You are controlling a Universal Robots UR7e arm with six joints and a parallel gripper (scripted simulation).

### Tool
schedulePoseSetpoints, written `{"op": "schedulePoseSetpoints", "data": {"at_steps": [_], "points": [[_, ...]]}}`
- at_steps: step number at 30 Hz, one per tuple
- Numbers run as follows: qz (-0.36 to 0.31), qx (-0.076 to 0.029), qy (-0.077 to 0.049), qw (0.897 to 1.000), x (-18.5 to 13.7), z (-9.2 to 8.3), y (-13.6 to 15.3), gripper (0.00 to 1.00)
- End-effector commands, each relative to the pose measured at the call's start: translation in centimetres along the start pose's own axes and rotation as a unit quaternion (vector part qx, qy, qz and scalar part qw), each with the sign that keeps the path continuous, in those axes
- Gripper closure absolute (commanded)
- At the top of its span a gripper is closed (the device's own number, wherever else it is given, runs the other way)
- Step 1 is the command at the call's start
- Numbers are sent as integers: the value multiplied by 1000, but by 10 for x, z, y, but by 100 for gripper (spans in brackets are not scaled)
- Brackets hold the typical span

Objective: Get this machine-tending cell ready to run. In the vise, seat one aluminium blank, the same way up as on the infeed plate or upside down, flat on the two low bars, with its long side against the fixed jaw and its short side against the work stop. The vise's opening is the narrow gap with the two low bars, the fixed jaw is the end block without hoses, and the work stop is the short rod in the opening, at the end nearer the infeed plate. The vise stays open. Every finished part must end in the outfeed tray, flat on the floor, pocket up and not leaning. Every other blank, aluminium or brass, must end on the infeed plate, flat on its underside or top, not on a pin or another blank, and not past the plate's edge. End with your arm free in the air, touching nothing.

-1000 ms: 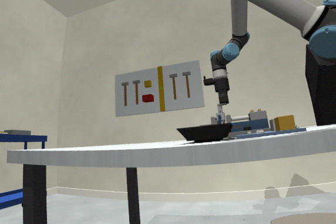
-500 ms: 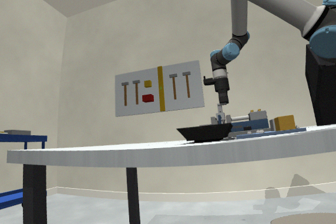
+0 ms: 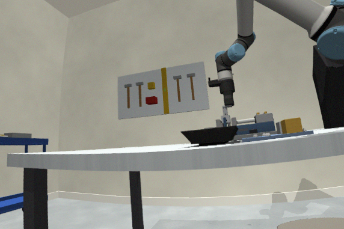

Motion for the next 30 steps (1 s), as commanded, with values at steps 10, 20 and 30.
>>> {"op": "schedulePoseSetpoints", "data": {"at_steps": [10, 20, 30], "points": [[0, 1, -1, 1000, -2, 1, -5, 100], [0, 1, 0, 1000, -2, 1, -7, 100], [0, 1, -1, 1000, -3, 1, -10, 100]]}}
Point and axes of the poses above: the point where the finger pads meet when closed, its own z axis out along the fingers, its own y axis across the jaws, x = y × z, the point moved 1 cm from there along -z, back along the fingers, and after that the axes turned 12 degrees about z, right-handed, at the moved point
